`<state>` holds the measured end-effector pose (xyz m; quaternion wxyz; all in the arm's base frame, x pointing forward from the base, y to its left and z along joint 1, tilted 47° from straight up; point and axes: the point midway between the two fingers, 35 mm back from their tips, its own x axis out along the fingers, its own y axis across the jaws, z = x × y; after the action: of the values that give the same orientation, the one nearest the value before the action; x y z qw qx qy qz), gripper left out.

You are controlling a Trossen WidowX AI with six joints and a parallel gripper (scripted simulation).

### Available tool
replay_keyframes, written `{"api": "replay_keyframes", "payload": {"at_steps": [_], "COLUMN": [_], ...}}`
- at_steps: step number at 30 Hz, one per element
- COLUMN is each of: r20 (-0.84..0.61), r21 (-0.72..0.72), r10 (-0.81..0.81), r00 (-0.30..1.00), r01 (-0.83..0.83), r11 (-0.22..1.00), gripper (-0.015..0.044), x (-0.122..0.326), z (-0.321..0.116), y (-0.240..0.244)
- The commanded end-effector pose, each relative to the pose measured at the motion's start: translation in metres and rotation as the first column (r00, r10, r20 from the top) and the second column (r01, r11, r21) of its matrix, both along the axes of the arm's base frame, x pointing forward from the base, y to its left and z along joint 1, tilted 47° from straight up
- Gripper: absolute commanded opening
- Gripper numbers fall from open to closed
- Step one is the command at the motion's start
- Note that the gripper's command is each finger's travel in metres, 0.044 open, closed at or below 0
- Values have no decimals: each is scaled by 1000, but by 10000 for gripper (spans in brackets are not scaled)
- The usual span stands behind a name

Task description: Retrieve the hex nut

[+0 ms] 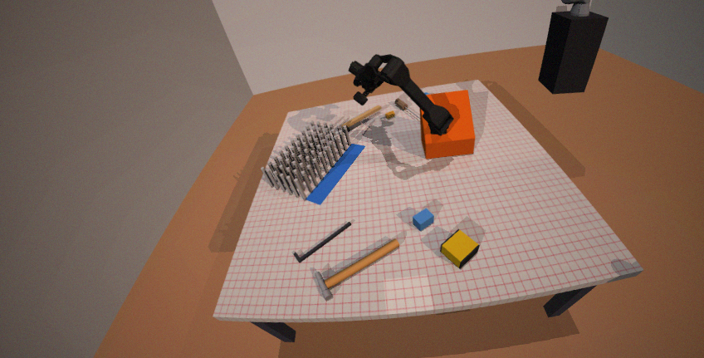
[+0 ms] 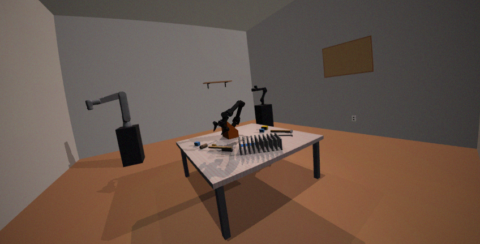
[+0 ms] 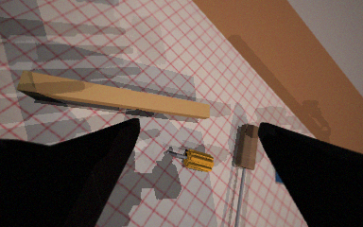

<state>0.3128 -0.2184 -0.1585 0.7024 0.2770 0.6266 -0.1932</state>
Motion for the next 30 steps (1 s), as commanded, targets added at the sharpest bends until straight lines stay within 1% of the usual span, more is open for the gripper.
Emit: {"api": "replay_keyframes", "payload": {"at_steps": [1,6,11,13,20,30], "r20": [-150,-294,-387,-394,-402,-416], "r21": [158,358,551,569,576,562], "r10": [-76,-116,-130,-131,-126,-115], "r00": [986,949,913,910,907,902], "r01": [100,222,342,353,358,354], "r11": [982,907,761,742,735,748], "gripper": [440,440,440,440,440,440], "x": [-54,-119,-178,-183,-183,-185], "z": [-40,-79,-107,-109,-106,-104], "y": [-22,-27,-14,-12,-9,-7]}}
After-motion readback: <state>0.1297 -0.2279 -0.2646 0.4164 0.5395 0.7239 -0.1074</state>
